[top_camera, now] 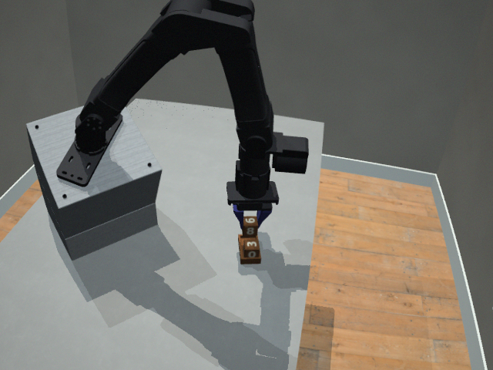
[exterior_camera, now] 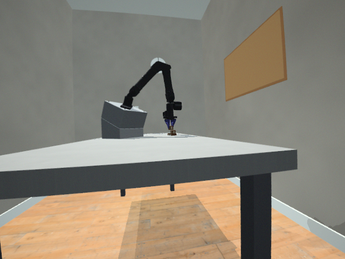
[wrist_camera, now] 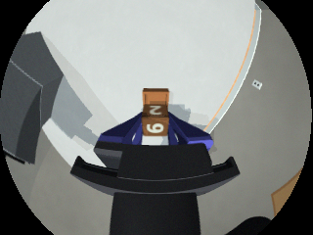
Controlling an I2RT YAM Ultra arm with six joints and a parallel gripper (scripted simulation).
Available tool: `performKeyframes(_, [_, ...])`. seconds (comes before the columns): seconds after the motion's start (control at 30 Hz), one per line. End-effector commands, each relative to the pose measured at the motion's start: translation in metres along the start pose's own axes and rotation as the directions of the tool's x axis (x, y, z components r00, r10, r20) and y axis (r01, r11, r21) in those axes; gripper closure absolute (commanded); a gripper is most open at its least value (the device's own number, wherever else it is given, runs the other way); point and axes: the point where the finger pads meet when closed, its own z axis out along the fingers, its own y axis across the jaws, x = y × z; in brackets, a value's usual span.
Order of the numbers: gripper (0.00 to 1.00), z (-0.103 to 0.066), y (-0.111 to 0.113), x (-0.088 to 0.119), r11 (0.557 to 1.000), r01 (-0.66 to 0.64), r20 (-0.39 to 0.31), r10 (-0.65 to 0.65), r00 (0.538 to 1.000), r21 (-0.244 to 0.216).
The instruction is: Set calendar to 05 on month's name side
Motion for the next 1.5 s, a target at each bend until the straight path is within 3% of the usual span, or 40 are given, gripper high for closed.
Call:
performKeyframes(0.0, [0.73, -0.0029, -0.004, -0.0026, 1.0, 0.001, 0.013, -0.001, 1.0, 0.013])
performKeyframes(0.9, [0.73, -0.0023, -0.004, -0.0026, 1.0, 0.001, 0.013, -0.001, 1.0, 0.013])
performKeyframes(1.47, [0.73, 0.0064, -0.004, -0.0027, 1.0, 0.001, 0.013, -0.001, 1.0, 0.013])
